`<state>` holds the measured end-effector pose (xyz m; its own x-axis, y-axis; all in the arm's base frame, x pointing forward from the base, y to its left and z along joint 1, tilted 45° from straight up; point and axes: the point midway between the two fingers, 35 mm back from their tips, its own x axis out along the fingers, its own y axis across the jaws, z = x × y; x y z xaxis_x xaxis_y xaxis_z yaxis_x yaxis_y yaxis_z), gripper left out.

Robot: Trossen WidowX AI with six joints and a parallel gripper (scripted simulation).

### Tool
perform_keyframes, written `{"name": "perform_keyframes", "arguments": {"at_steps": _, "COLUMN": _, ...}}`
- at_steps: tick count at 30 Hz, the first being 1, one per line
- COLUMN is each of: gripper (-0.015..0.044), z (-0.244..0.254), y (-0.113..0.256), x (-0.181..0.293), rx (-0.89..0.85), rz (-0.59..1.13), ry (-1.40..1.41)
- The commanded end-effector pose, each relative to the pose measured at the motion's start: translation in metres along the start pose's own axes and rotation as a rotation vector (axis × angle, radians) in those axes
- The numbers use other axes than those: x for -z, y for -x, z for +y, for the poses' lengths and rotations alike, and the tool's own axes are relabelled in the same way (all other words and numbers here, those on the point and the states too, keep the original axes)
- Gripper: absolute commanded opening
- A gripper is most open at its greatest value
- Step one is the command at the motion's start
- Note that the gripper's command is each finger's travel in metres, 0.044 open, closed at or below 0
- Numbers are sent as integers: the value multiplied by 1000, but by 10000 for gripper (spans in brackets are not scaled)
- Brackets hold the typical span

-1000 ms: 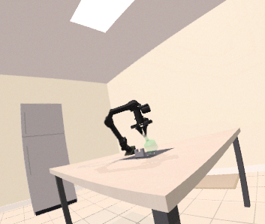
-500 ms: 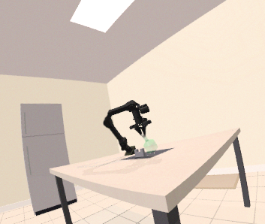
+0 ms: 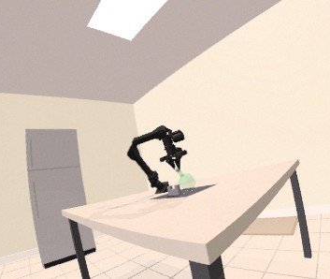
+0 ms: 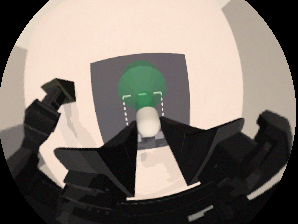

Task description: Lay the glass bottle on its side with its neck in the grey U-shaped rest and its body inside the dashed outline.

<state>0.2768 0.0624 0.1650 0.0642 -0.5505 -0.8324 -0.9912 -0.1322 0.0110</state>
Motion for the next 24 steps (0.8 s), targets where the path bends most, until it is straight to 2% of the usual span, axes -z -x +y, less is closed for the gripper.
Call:
{"name": "perform_keyframes", "arguments": {"at_steps": 1, "gripper": 119, "z": 0, "y": -2, "x": 10, "rx": -1, "rz": 6, "ry": -2}}
{"name": "perform_keyframes", "arguments": {"at_steps": 24, "gripper": 119, "z": 1, "y": -9, "x": 36, "rx": 9, "rz": -21, "ry": 8}}
